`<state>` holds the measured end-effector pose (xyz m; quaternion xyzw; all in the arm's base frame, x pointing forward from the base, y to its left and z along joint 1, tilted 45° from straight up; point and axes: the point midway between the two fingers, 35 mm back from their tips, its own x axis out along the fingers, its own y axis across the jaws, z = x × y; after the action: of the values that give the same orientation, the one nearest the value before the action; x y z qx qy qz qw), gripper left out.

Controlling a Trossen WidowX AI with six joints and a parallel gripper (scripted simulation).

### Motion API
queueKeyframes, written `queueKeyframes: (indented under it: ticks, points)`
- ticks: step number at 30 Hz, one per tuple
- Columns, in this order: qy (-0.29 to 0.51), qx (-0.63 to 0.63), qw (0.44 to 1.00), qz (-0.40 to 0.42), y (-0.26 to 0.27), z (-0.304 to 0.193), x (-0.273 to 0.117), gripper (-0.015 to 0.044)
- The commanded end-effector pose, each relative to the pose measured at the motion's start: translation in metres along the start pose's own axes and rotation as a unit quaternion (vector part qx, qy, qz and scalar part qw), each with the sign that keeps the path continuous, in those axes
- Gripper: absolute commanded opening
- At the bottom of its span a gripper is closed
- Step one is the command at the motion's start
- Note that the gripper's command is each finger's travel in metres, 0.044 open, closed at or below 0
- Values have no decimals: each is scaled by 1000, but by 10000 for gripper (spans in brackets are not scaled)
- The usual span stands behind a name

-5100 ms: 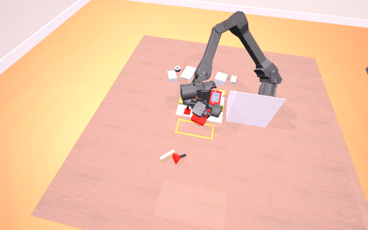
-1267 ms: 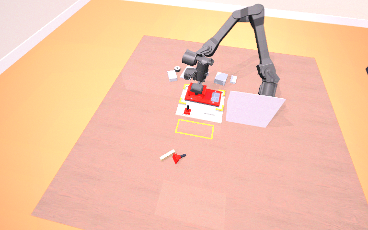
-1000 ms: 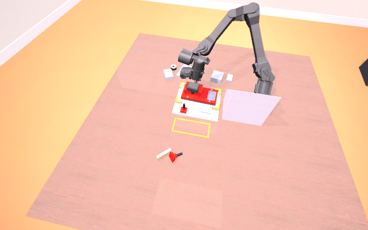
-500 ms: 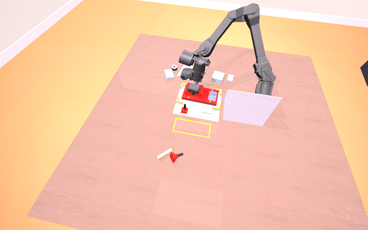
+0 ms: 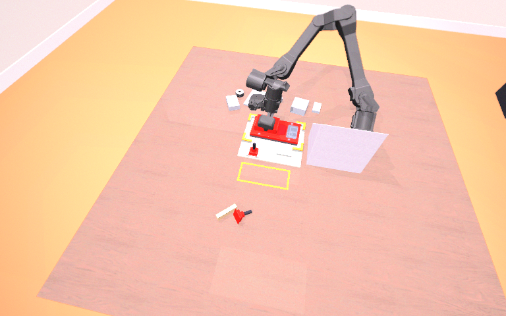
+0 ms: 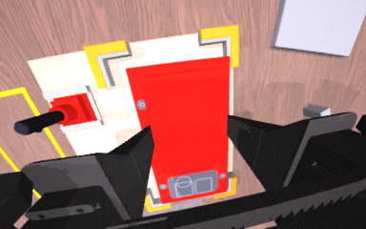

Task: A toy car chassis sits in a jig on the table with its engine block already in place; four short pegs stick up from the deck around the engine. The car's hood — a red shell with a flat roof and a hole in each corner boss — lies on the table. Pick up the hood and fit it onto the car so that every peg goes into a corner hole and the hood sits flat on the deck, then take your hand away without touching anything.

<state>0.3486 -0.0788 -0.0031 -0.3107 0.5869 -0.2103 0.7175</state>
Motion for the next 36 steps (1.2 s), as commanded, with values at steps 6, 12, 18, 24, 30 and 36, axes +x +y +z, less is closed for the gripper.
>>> queueKeyframes:
  ticks: [6, 12, 18, 24, 30, 36]
  points:
    - [0, 0, 1000, 0, 0, 0, 0, 210]
    - [0, 0, 1000, 0, 0, 0, 0, 368]
    - [3, 0, 1000, 1, 1, 1, -5, 440]
    - [32, 1, 999, -2, 3, 8, -56, 440]
    - [38, 0, 999, -6, 2, 9, -71, 440]
    - [38, 0, 999, -6, 2, 9, -71, 440]
